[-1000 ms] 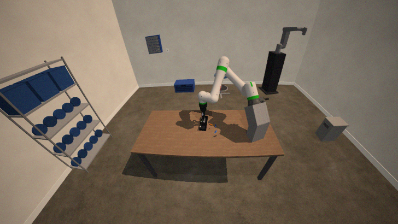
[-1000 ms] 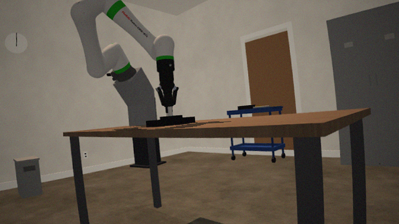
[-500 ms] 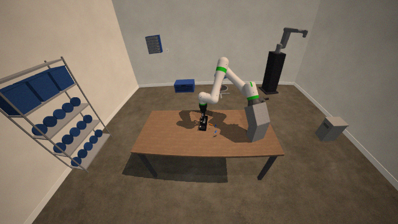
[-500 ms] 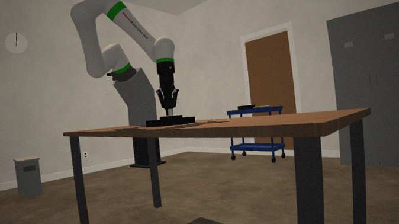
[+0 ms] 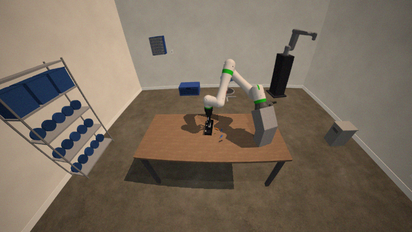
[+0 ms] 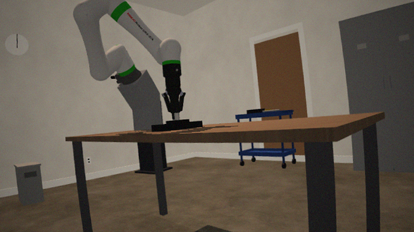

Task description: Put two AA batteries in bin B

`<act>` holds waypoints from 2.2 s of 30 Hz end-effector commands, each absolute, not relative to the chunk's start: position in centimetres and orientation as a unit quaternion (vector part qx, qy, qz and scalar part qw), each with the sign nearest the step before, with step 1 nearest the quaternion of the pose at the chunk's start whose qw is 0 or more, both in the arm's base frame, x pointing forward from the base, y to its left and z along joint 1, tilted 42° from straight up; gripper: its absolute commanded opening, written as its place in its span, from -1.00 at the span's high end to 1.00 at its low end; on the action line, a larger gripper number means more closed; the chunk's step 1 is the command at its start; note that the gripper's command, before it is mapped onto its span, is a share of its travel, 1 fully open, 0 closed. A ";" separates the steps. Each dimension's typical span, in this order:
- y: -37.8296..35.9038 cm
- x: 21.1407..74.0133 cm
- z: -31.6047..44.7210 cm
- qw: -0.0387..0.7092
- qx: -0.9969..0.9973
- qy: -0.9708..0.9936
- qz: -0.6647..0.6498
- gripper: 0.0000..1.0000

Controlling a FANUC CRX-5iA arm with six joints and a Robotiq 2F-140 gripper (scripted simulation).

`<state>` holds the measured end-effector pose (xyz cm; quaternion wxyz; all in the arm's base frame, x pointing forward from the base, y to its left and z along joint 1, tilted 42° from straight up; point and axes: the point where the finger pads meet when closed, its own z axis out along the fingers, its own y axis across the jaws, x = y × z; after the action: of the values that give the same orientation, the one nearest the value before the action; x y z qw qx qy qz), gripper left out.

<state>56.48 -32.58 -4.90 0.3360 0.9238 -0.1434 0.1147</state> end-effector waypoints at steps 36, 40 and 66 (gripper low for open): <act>-31.3 56.3 -3.5 0.336 0.924 -0.143 0.115 0.89; -31.0 56.2 -3.1 0.336 0.924 -0.143 0.115 0.89; -25.4 57.2 -3.1 0.336 0.924 -0.143 0.115 0.89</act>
<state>56.91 -25.96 -2.66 0.3358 0.9239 -0.1431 0.1146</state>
